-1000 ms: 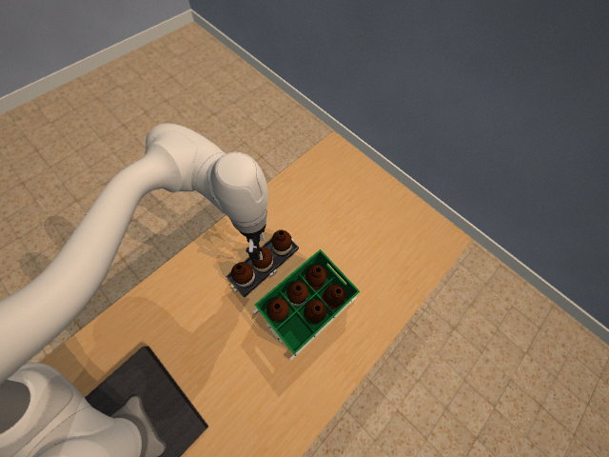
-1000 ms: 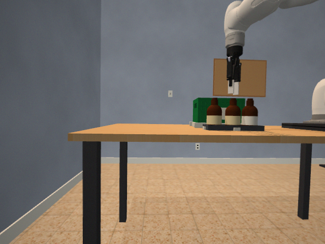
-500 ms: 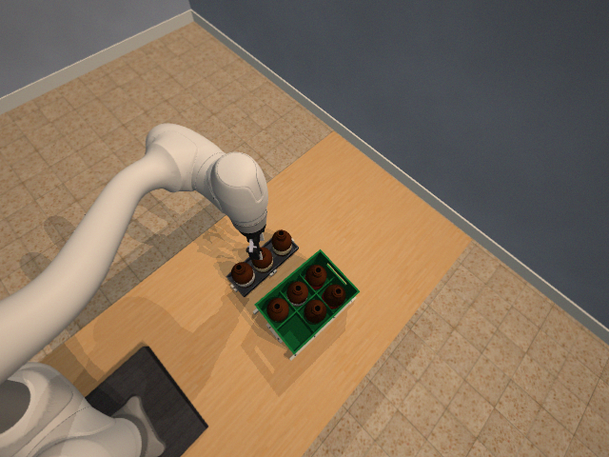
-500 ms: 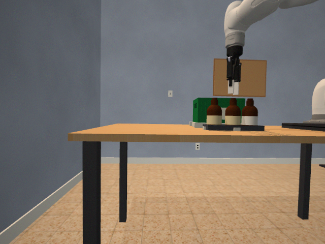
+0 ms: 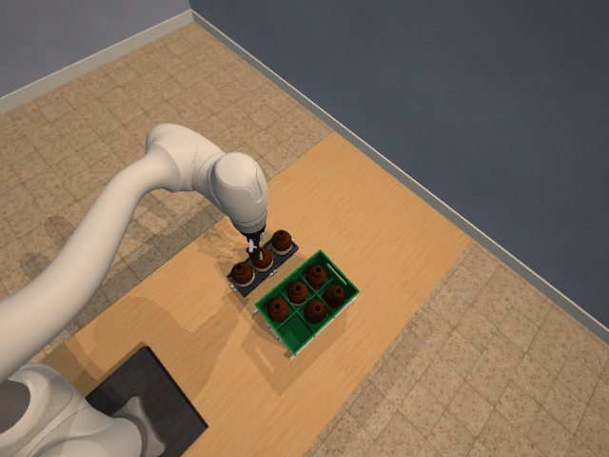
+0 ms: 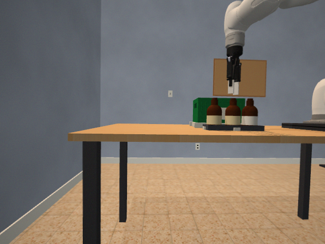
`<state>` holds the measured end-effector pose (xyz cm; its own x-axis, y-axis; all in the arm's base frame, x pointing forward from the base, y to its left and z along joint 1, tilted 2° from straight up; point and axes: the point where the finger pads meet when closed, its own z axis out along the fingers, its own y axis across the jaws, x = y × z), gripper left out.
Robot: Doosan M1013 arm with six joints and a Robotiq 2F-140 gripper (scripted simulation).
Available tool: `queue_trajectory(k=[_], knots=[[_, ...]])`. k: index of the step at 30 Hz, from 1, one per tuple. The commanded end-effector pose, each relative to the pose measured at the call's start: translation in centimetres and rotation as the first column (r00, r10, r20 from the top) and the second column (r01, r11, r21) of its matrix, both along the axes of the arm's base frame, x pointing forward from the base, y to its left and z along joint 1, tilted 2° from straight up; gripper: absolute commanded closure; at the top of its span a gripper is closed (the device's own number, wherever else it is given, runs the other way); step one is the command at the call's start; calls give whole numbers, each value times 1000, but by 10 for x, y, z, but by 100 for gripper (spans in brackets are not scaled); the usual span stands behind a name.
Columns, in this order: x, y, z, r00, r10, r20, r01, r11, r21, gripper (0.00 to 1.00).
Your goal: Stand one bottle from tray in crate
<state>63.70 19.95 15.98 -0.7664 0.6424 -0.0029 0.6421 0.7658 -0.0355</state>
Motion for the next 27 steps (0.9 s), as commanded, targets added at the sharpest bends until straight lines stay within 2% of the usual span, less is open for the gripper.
queue_trajectory(k=[1,27], knots=[[0,0,0,1000,0,0,0,1000,0,62],[0,0,-6,1000,0,0,0,1000,0,62]])
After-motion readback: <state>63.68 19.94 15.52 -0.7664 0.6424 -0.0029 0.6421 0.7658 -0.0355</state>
